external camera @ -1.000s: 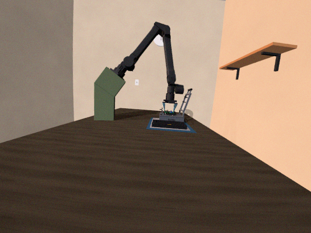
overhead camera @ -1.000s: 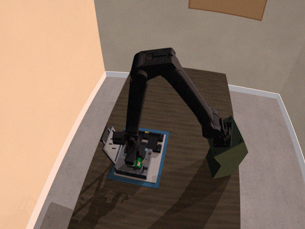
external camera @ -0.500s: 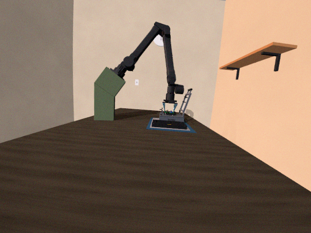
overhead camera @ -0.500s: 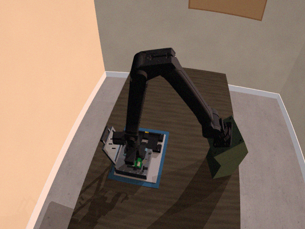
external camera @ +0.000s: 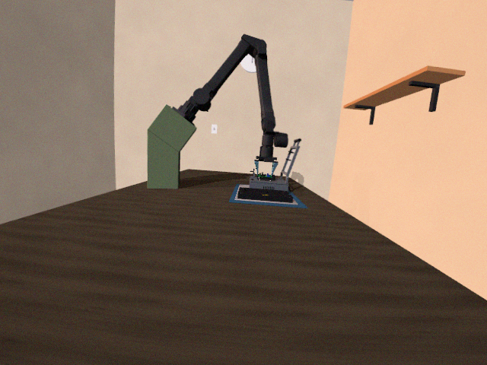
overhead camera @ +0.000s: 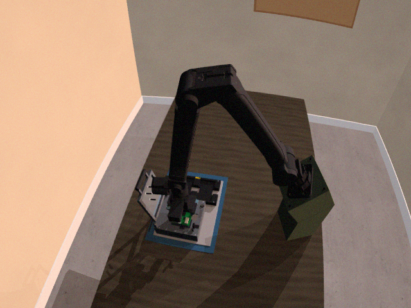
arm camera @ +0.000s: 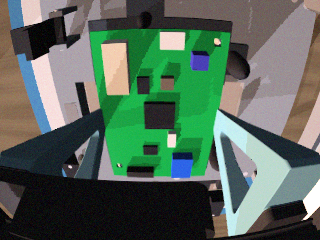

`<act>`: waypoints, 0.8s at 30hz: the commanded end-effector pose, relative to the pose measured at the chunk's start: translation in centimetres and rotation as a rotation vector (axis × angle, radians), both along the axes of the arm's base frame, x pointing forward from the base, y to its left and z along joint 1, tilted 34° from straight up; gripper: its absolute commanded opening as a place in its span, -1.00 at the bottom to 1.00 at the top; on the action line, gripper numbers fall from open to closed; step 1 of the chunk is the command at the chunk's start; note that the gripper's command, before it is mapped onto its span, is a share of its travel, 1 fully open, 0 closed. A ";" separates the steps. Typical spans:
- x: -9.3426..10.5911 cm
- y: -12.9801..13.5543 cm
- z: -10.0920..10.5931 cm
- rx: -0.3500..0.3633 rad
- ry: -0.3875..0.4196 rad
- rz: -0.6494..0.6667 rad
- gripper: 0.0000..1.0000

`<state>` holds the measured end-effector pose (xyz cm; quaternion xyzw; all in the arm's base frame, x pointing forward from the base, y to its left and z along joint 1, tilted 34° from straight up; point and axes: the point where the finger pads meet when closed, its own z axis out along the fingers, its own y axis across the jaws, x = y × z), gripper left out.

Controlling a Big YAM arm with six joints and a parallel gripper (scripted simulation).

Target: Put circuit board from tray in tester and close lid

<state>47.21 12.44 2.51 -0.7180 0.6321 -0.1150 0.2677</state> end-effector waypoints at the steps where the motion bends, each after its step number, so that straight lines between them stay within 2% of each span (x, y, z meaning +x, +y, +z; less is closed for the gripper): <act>1: 0.7 0.7 0.0 0.006 -0.008 0.002 0.45; 24: 0.8 0.6 -0.1 0.005 -0.008 0.000 0.45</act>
